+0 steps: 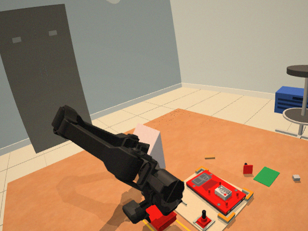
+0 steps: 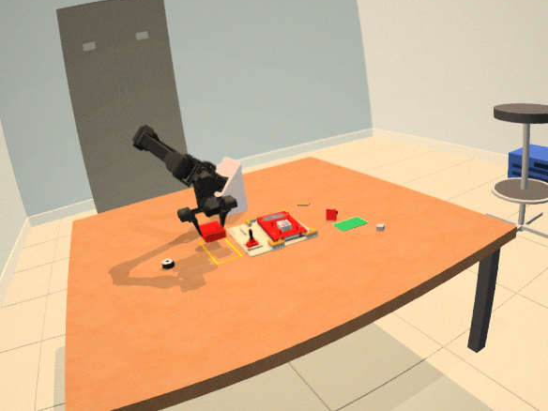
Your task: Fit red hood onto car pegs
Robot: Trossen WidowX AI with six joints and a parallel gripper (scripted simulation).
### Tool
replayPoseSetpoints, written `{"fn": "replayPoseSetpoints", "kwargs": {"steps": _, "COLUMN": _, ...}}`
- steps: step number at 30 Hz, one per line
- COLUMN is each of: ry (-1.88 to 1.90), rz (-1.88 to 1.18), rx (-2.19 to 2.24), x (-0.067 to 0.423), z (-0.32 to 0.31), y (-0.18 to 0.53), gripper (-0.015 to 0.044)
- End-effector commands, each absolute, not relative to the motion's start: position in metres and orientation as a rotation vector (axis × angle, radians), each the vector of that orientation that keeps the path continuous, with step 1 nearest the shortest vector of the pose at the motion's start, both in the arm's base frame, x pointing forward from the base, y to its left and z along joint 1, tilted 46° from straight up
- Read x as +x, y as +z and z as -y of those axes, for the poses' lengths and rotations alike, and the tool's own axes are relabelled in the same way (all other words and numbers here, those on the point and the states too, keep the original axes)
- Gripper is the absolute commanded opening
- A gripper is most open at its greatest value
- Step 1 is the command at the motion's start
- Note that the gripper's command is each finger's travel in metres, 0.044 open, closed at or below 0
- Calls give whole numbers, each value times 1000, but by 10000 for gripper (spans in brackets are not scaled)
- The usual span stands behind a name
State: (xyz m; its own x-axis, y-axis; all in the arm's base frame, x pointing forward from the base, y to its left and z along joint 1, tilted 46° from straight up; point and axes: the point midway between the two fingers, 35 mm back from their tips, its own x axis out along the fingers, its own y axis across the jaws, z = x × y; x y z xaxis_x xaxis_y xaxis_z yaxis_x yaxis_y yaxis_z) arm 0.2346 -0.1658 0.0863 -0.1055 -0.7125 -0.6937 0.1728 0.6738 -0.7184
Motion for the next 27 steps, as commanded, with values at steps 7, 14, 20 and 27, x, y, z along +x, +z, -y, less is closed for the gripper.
{"fn": "replayPoseSetpoints", "kwargs": {"steps": 7, "ry": -800, "rz": -1491, "rx": -467, "x": 240, "z": 138, "y": 116, "gripper": 0}}
{"fn": "replayPoseSetpoints", "kwargs": {"steps": 14, "ry": -799, "rz": -1491, "rx": -467, "x": 242, "z": 123, "y": 130, "gripper": 0}}
{"fn": "replayPoseSetpoints", "kwargs": {"steps": 20, "ry": -795, "rz": -1492, "rx": -467, "x": 247, "z": 121, "y": 126, "gripper": 0}}
{"fn": "replayPoseSetpoints", "kwargs": {"steps": 27, "ry": -798, "rz": -1484, "rx": -449, "x": 271, "z": 106, "y": 112, "gripper": 0}}
